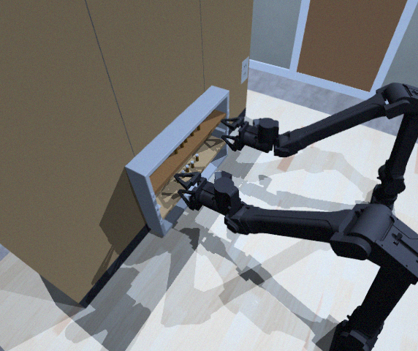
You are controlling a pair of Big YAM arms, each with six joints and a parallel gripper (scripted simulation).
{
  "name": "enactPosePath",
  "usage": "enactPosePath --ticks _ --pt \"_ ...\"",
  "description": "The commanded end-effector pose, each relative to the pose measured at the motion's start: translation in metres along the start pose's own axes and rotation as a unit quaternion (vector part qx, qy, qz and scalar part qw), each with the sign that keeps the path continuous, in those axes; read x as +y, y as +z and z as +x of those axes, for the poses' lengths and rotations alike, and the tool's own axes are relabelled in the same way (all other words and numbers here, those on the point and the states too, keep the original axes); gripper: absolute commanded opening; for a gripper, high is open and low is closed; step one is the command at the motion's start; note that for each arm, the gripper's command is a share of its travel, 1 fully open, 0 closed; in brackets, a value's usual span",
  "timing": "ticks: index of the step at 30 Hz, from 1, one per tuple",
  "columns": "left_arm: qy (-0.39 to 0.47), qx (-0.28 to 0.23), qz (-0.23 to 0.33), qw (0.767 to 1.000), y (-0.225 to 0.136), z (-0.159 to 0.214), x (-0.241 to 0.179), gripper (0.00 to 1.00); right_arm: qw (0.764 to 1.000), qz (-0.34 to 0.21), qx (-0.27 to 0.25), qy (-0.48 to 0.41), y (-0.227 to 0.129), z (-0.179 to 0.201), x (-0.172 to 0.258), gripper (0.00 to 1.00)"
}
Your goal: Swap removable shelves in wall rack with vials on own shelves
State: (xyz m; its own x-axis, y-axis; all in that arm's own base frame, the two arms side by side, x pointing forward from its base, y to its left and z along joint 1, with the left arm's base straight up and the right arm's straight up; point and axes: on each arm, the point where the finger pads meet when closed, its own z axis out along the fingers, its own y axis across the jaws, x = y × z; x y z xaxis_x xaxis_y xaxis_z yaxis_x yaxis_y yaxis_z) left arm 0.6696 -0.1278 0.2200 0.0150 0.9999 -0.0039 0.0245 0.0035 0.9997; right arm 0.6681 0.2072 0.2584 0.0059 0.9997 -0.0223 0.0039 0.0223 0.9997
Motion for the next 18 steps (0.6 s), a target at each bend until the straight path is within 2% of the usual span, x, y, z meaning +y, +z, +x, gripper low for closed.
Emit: enactPosePath --ticks 1,10,18 --pt "0.0 0.002 -0.02 1.0 0.023 -0.001 0.024 0.84 1.0 -0.012 -0.003 0.015 0.027 0.002 0.015 0.84" --pt "0.0 0.004 -0.02 1.0 0.037 0.002 0.025 0.84 1.0 -0.012 0.0 0.015 0.038 0.012 0.014 0.84" --pt "0.0 0.005 -0.02 1.0 0.046 0.003 0.026 0.84 1.0 -0.012 -0.003 0.015 0.049 0.007 0.014 0.84"
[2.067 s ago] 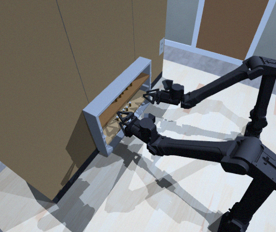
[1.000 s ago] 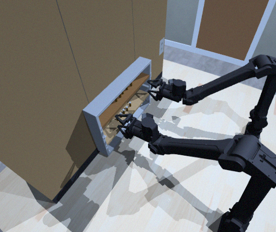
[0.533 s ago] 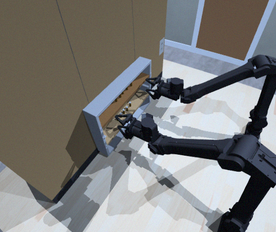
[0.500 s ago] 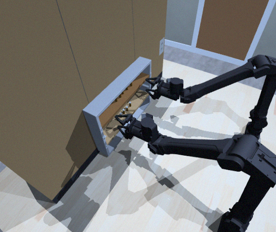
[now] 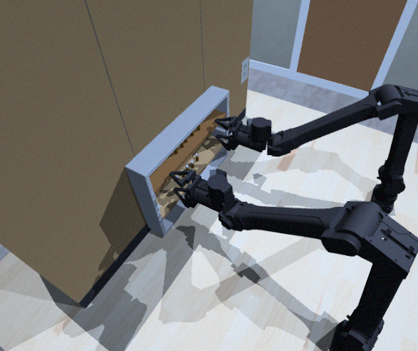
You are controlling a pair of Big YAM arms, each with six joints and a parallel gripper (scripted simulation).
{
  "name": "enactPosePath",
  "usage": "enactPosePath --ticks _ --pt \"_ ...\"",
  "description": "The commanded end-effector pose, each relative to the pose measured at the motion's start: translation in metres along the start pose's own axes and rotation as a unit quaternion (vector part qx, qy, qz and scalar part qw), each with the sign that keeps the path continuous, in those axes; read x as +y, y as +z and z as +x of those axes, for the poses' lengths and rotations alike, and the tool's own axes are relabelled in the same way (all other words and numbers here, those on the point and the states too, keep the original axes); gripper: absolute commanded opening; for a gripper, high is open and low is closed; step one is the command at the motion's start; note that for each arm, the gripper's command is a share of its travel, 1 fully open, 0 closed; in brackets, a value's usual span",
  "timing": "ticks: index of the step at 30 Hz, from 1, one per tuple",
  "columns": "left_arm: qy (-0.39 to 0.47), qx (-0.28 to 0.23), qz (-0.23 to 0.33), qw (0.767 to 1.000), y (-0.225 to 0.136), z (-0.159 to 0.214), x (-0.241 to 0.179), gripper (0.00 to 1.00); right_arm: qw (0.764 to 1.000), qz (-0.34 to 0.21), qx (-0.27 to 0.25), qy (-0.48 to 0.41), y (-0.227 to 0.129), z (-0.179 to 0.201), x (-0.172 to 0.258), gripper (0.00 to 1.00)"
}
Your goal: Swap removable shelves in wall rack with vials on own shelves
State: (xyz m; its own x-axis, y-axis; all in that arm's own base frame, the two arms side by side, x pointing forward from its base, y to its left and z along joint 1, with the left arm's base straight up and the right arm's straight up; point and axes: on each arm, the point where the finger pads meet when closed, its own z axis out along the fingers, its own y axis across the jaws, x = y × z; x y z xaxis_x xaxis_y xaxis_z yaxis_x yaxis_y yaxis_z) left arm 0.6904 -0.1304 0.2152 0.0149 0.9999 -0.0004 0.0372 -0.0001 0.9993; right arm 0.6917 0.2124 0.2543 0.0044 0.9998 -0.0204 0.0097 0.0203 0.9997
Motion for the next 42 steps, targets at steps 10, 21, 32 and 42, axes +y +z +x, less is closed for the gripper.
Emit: enactPosePath --ticks 10,21,32,42 --pt "-0.002 0.004 -0.027 1.0 0.04 0.005 0.031 0.84 1.0 -0.015 -0.005 0.014 0.041 -0.001 0.018 0.84" --pt "-0.002 0.004 -0.027 1.0 0.053 0.006 0.032 0.84 1.0 -0.015 -0.005 0.014 0.054 -0.001 0.019 0.84" --pt "-0.002 0.004 -0.031 1.0 0.068 0.007 0.049 0.84 1.0 -0.016 -0.003 0.014 0.051 -0.002 0.021 0.68" --pt "-0.004 0.001 -0.037 0.999 0.05 0.0 0.057 0.51 1.0 -0.012 0.002 0.013 0.044 0.005 0.017 0.18"
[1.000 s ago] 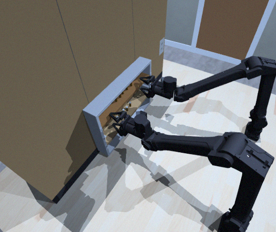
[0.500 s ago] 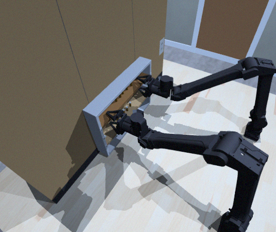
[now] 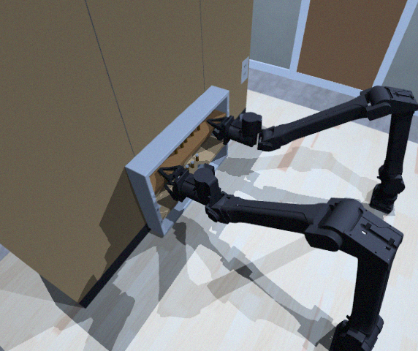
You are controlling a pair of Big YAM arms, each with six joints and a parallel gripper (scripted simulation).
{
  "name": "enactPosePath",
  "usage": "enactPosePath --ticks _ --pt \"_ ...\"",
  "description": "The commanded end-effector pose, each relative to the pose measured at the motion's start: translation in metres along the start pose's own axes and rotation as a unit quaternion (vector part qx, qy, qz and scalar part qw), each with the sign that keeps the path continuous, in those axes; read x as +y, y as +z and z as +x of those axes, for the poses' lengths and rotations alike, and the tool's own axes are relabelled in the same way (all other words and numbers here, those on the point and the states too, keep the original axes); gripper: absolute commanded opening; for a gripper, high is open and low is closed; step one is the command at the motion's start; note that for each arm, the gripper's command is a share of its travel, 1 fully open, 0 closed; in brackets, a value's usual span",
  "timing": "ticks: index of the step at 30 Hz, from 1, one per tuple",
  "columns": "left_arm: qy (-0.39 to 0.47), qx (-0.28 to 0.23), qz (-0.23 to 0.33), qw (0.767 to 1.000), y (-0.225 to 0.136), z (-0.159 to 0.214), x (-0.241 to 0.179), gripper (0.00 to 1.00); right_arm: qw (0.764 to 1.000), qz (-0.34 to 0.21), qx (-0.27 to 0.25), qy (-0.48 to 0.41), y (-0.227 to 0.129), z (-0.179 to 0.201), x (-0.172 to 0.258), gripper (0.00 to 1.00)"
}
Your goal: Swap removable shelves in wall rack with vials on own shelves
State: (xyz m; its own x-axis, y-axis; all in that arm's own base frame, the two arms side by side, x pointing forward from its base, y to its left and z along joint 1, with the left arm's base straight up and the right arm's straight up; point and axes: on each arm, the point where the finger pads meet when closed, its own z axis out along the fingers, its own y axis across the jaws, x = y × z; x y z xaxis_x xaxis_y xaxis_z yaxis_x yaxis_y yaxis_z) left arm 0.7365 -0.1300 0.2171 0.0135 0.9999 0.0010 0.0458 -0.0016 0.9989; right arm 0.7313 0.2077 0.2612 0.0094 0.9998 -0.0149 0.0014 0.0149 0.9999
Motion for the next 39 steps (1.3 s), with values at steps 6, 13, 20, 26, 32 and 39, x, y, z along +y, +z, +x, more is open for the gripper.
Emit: enactPosePath --ticks 6,13,20,26,32,39 --pt "-0.002 0.0 -0.028 1.0 0.005 -0.001 0.035 0.21 1.0 -0.008 0.001 0.01 0.004 0.004 0.01 0.0" --pt "-0.002 0.0 -0.028 1.0 0.003 -0.001 0.037 0.1 1.0 -0.008 0.001 0.01 0.002 0.004 0.011 0.12" --pt "-0.002 0.0 -0.029 1.0 -0.002 0.0 0.039 0.12 1.0 -0.008 0.001 0.01 -0.001 0.004 0.014 0.12" --pt "-0.002 0.0 -0.03 1.0 -0.009 -0.001 0.042 0.12 1.0 -0.009 0.001 0.011 -0.008 0.004 0.017 0.12" --pt "-0.002 0.0 -0.031 1.0 -0.024 -0.001 0.044 0.12 1.0 -0.01 0.001 0.011 -0.023 0.004 0.02 0.12" --pt "-0.003 0.0 -0.034 0.999 -0.043 -0.001 0.047 0.12 1.0 -0.012 0.001 0.012 -0.041 0.004 0.024 0.12"
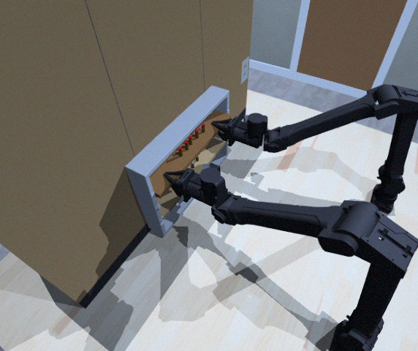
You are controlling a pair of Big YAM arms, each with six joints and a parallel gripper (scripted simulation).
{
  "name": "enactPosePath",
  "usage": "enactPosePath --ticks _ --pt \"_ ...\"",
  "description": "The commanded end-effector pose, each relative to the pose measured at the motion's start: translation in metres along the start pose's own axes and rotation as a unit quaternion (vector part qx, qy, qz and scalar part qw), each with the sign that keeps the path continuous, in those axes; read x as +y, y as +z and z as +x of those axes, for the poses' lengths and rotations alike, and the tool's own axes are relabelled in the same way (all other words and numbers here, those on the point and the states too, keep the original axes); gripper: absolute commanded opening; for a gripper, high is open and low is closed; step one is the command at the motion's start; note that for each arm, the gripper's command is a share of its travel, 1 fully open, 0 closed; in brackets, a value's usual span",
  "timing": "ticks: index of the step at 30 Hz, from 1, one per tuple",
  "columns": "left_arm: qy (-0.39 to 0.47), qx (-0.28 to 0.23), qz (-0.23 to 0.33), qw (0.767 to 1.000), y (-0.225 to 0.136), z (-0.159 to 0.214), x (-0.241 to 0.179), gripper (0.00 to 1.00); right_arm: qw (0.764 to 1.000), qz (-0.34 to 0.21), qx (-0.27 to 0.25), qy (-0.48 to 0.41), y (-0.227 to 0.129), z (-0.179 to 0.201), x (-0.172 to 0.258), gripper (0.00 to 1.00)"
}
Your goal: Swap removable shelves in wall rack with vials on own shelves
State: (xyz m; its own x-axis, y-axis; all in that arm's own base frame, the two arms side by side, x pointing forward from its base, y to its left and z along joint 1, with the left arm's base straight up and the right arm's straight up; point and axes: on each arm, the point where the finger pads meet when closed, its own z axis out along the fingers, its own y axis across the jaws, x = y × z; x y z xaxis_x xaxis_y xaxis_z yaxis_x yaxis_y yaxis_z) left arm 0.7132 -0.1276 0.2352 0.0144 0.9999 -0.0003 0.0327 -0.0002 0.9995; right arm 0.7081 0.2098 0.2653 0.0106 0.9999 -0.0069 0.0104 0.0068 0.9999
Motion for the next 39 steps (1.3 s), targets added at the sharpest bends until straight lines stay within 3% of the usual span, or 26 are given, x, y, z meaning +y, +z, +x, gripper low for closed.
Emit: enactPosePath --ticks 1,18,39 --pt "-0.002 0.001 -0.028 1.0 -0.021 -0.004 0.031 0.12 1.0 -0.017 0.002 0.008 -0.021 0.002 0.02 0.12" --pt "-0.005 0.001 -0.036 0.999 -0.062 -0.006 0.036 0.12 1.0 -0.026 0.002 0.009 -0.062 0.001 0.025 0.12" --pt "-0.008 0.0 -0.049 0.999 -0.078 -0.007 0.027 0.12 0.999 -0.039 0.001 0.009 -0.078 -0.001 0.017 0.12"
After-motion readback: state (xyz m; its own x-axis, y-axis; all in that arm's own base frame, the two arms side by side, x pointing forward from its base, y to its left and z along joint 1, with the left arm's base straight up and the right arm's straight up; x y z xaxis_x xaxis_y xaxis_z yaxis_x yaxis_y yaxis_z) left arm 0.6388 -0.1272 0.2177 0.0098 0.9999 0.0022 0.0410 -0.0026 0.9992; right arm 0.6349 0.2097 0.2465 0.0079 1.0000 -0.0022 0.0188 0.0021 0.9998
